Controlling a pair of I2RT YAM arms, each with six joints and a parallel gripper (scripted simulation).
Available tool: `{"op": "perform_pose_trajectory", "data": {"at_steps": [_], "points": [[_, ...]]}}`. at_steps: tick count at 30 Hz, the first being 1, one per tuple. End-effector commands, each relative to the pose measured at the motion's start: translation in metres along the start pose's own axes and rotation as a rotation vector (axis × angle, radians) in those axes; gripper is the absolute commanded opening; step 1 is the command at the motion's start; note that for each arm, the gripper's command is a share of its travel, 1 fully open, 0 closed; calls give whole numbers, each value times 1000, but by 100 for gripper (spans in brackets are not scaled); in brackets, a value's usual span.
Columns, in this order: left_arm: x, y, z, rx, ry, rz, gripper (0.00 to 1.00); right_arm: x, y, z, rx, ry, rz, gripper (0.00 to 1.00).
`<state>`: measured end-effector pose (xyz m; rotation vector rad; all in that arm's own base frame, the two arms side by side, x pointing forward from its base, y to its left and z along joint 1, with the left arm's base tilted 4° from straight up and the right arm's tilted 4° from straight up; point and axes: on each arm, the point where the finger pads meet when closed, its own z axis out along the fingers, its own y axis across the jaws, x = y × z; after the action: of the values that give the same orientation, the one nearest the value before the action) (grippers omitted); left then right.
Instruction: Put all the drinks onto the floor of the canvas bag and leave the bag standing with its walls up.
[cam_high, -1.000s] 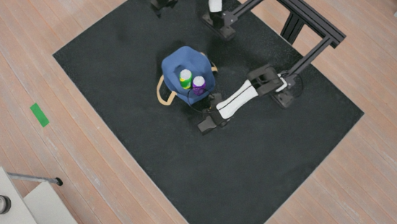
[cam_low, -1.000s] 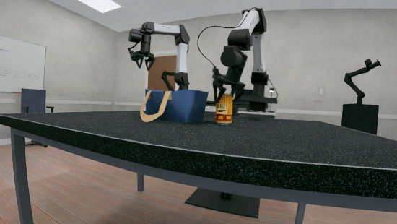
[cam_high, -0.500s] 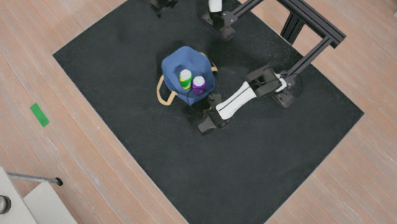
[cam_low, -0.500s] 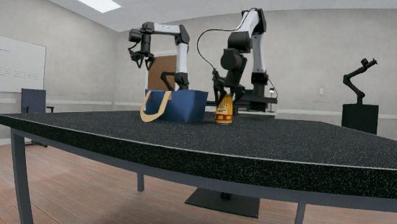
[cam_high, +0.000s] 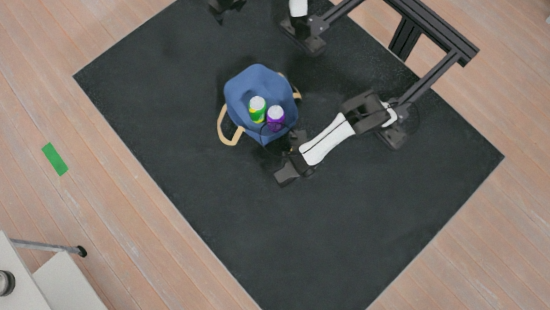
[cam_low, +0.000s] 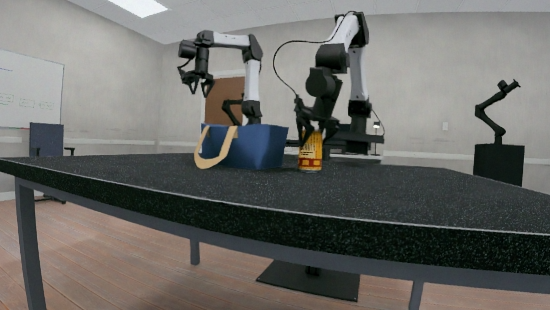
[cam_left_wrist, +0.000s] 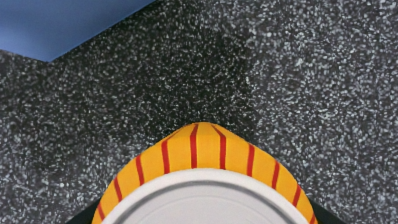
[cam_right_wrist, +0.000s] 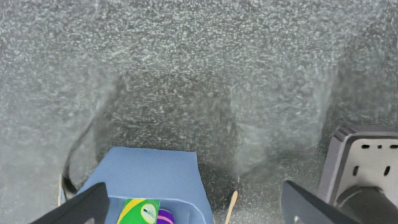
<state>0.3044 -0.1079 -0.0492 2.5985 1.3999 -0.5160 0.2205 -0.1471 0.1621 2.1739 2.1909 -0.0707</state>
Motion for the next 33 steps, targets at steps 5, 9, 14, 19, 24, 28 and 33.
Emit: {"op": "perform_pose_trajectory", "data": {"at_steps": [5,9,14,19,24,28,33], "points": [[1,6,-5,-22,7,9,70,1,-2,-2,-9,-14,-3,86],[1,6,-5,-22,7,9,70,1,-2,-2,-9,-14,-3,86],[1,6,-5,-22,7,9,70,1,-2,-2,-9,-14,-3,86],[1,6,-5,-22,7,9,70,1,-2,-2,-9,-14,-3,86],[1,6,-5,-22,7,9,70,1,-2,-2,-9,-14,-3,86],[1,6,-5,-22,7,9,70,1,-2,-2,-9,-14,-3,86],[-7,13,-22,-49,18,22,70,1,-2,-2,-9,-14,-3,86]]}}
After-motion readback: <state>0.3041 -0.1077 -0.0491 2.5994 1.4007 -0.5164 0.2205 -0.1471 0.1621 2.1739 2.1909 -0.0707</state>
